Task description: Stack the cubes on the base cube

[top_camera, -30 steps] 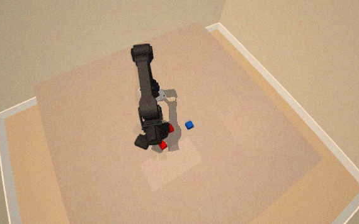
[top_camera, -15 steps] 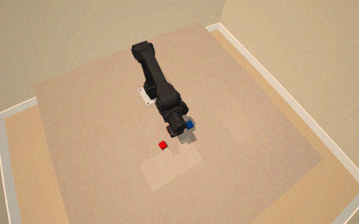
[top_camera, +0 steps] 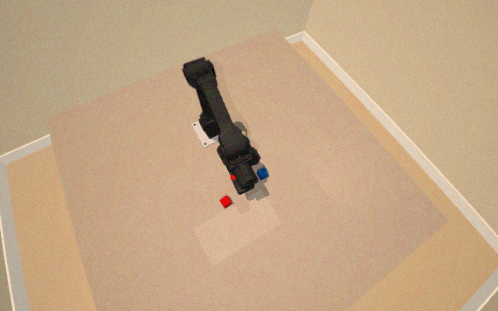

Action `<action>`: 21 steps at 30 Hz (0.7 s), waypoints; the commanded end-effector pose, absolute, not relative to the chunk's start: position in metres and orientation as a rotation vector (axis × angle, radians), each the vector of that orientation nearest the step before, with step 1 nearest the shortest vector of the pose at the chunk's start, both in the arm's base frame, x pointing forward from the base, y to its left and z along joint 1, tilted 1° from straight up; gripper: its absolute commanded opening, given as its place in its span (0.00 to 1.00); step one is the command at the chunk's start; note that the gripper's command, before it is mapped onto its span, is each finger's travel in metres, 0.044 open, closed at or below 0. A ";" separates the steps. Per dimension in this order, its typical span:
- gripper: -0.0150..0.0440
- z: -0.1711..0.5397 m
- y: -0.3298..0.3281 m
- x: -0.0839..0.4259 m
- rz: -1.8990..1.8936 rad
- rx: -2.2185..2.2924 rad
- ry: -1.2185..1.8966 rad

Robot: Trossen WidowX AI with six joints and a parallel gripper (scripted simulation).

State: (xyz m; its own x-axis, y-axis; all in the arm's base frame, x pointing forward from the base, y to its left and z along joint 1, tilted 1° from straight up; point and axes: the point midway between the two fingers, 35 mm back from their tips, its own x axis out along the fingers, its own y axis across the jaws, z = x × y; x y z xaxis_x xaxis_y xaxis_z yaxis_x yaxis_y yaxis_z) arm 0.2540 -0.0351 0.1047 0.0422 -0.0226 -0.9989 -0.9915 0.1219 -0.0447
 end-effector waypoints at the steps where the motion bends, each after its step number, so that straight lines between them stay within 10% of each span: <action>1: 0.70 0.098 -0.034 0.254 1.086 -1.149 1.244; 21: 0.70 0.065 -0.035 0.256 1.086 -1.149 1.244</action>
